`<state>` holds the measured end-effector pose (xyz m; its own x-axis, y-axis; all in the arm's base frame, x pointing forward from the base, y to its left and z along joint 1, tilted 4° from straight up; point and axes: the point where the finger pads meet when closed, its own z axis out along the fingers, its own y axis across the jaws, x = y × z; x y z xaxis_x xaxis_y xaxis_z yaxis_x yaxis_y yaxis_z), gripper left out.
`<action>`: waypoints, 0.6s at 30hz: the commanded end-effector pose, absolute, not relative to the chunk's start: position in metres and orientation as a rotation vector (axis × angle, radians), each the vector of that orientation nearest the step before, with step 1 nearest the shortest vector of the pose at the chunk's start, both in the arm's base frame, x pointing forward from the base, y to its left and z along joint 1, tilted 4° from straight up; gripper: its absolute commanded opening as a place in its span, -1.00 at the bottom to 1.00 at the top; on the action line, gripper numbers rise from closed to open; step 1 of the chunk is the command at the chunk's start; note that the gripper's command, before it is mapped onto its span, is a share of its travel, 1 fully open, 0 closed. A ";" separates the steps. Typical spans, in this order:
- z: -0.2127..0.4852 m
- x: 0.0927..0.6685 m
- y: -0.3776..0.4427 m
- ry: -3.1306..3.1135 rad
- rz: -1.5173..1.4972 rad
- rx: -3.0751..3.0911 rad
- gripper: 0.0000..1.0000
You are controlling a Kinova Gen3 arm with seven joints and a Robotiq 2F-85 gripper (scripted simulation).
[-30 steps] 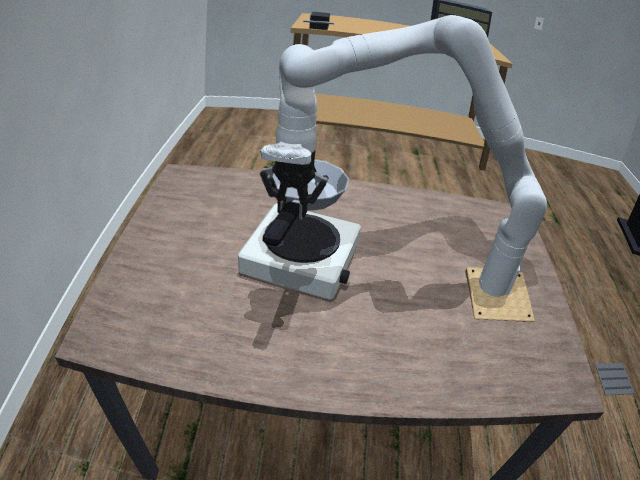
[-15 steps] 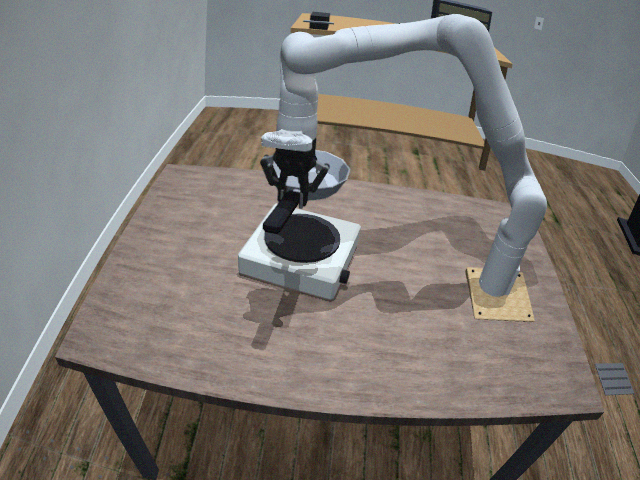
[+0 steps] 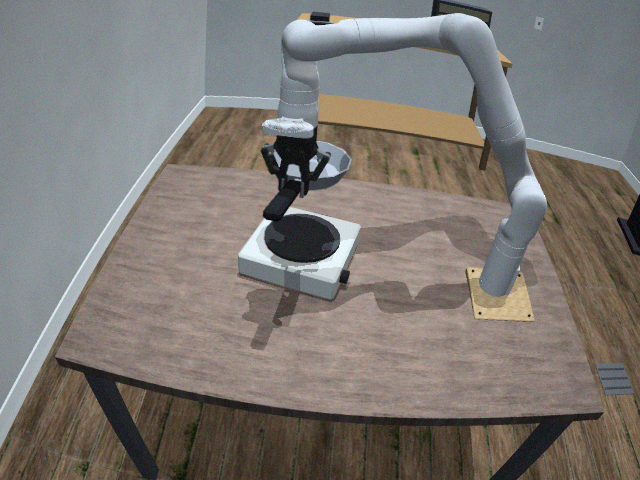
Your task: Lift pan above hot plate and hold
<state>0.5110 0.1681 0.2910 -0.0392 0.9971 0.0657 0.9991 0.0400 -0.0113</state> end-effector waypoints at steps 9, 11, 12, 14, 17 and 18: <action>0.312 0.513 0.168 -2.227 -0.069 -2.141 -1.00; 0.312 0.513 0.168 -2.227 -0.069 -2.141 -1.00; 0.314 0.513 0.167 -2.227 -0.070 -2.141 -1.00; 0.317 0.513 0.167 -2.227 -0.070 -2.141 -1.00; 0.322 0.513 0.167 -2.227 -0.070 -2.141 -1.00; 0.324 0.513 0.167 -2.227 -0.070 -2.141 -1.00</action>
<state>0.5118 0.1664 0.3190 -0.0390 0.9970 0.0661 0.9992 0.0397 -0.0101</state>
